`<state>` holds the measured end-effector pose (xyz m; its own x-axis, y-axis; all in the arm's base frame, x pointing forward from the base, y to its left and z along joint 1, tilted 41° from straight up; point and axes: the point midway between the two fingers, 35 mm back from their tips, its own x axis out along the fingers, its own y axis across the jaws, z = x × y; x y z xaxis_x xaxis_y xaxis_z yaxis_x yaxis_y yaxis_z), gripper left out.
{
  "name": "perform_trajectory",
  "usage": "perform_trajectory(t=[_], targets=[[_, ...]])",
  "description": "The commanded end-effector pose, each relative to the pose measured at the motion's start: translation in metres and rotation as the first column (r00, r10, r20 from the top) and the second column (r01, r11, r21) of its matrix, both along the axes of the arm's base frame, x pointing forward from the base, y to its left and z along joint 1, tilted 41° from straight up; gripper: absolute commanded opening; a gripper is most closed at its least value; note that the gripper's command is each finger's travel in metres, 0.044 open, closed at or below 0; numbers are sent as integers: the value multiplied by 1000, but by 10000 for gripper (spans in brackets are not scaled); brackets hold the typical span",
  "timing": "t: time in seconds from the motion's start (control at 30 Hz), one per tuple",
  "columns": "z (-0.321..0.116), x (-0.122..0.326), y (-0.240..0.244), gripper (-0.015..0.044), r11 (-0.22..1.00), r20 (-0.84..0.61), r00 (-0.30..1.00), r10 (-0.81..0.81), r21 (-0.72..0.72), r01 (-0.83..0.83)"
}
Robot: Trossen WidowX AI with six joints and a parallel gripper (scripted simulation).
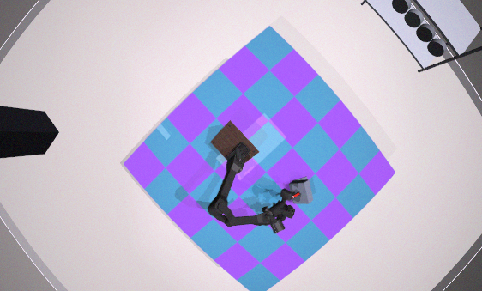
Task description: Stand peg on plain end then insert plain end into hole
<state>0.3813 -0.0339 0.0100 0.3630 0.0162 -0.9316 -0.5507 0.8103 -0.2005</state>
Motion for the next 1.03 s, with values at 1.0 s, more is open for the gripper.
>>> perform_trajectory(t=[1.0], targets=[[50, -18, -2, 440, 1000, -2, 1000, 3, 6, -3]])
